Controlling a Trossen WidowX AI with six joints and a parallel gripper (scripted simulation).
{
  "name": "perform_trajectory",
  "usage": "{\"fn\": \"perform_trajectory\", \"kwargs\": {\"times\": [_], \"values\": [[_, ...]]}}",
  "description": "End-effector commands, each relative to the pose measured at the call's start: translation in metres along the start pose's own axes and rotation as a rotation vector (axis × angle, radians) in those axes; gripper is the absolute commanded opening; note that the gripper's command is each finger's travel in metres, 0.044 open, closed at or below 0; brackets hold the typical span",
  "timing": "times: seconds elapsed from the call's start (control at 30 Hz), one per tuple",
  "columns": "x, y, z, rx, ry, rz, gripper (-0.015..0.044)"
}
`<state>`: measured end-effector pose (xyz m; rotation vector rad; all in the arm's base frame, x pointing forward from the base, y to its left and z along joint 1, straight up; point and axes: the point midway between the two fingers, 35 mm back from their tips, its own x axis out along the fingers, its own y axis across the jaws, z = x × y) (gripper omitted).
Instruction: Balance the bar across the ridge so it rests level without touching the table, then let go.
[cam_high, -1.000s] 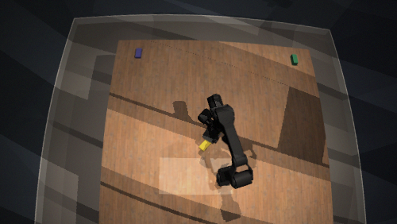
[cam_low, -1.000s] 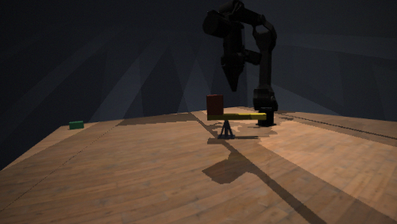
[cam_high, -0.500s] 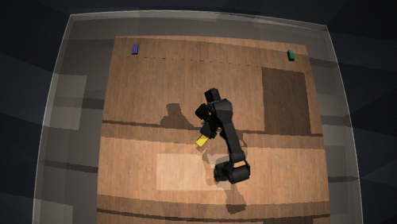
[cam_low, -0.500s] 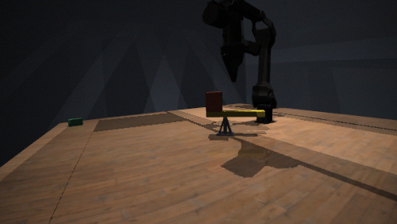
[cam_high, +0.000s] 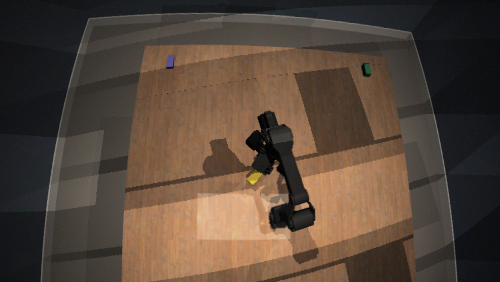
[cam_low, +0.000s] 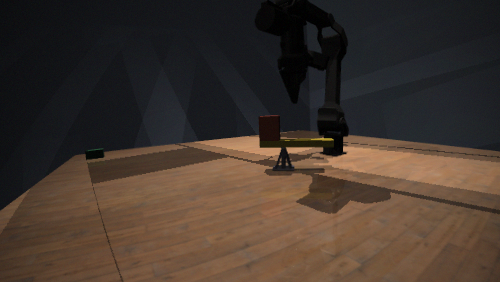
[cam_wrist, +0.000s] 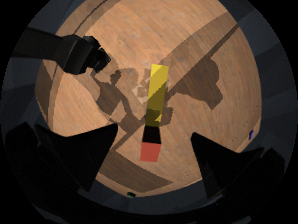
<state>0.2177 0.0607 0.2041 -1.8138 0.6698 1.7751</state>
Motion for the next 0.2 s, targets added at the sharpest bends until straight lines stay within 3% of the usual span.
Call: {"fn": "perform_trajectory", "kwargs": {"times": [0.0, 0.17], "values": [[-0.0002, 0.0002, 0.0001, 0.0, 0.0, 0.001, 0.044], [-0.0002, 0.0002, 0.0001, 0.0, 0.0, 0.001, 0.044]]}}
